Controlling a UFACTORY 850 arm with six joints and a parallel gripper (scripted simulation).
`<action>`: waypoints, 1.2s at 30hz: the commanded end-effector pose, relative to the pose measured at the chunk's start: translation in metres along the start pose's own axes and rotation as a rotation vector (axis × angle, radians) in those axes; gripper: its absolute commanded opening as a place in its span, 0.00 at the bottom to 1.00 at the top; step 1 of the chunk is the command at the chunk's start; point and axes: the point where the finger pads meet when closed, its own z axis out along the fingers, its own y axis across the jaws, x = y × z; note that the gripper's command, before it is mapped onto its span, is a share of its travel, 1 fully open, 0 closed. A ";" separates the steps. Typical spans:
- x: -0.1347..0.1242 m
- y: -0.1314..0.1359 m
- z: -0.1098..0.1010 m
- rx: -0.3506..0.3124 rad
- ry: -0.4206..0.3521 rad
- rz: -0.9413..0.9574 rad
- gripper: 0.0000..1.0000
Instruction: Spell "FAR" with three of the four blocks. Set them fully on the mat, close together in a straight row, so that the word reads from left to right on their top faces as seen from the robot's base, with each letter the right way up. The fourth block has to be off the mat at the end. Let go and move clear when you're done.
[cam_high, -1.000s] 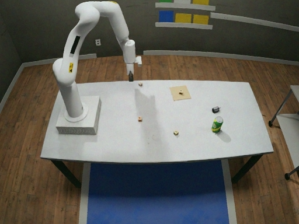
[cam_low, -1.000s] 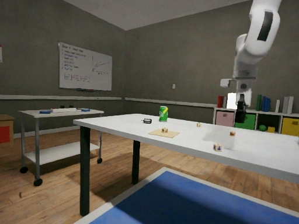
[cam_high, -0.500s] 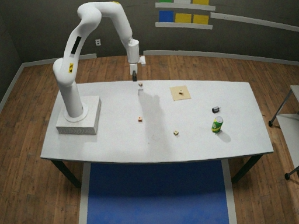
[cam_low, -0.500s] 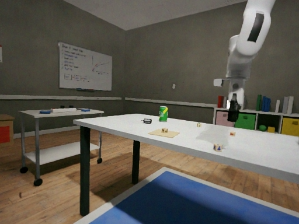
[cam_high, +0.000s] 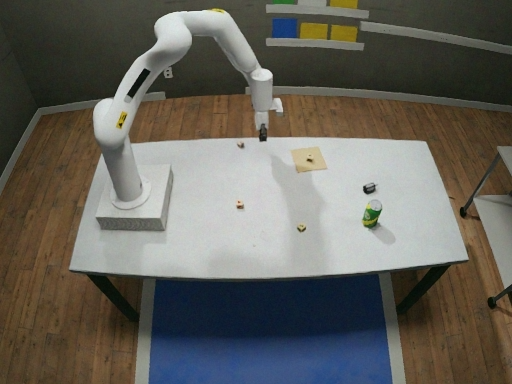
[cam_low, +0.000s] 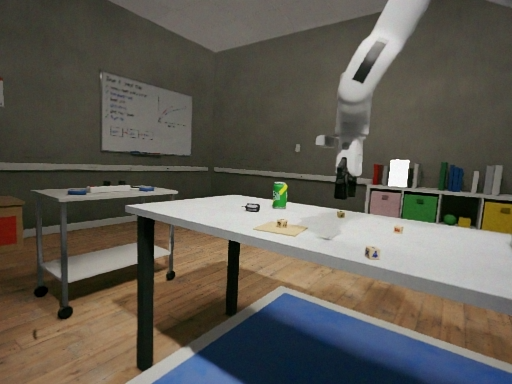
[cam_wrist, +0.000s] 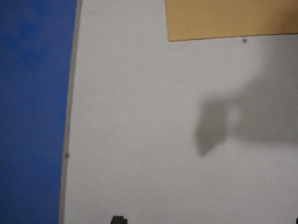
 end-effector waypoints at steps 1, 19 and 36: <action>0.047 0.017 0.001 0.001 -0.009 -0.002 1.00; 0.140 0.087 -0.001 -0.010 -0.006 0.000 1.00; 0.140 0.087 -0.001 -0.010 -0.006 0.000 1.00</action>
